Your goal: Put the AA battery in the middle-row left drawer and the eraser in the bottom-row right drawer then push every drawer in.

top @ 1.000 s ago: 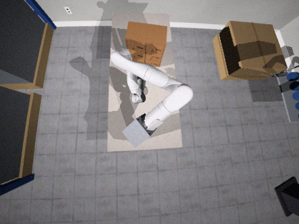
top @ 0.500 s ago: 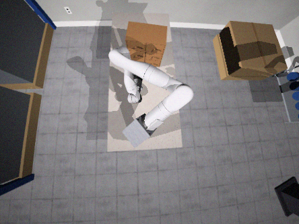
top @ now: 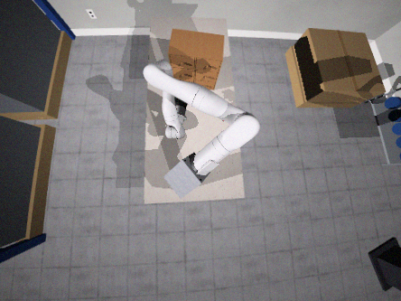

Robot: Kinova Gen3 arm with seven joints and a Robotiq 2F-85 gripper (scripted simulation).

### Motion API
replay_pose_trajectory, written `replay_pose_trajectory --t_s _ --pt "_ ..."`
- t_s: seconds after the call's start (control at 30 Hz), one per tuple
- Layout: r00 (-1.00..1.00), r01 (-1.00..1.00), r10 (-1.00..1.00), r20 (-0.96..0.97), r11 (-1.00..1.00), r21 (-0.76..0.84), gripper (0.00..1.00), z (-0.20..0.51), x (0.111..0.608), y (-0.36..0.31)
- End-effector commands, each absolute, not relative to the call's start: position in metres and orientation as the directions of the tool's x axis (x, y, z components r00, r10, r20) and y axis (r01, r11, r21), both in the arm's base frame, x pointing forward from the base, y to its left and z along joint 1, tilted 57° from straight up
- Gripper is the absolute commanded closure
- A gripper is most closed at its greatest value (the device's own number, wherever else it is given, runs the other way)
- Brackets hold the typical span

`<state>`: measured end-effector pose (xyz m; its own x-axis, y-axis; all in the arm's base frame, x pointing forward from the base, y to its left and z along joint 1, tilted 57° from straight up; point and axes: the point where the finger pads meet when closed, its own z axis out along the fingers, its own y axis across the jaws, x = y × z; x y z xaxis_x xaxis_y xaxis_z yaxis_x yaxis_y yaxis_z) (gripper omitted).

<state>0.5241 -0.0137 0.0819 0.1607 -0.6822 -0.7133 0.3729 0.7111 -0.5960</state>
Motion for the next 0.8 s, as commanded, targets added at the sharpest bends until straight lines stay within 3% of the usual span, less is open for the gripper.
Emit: replay_pose_trajectory --t_s 0.0,0.77 --pt "0.17 0.367 -0.676 -0.717 0.719 -0.59 1.0 0.08 0.525 -0.004" --pt "0.17 0.367 -0.676 -0.717 0.719 -0.59 1.0 0.056 0.527 0.038"
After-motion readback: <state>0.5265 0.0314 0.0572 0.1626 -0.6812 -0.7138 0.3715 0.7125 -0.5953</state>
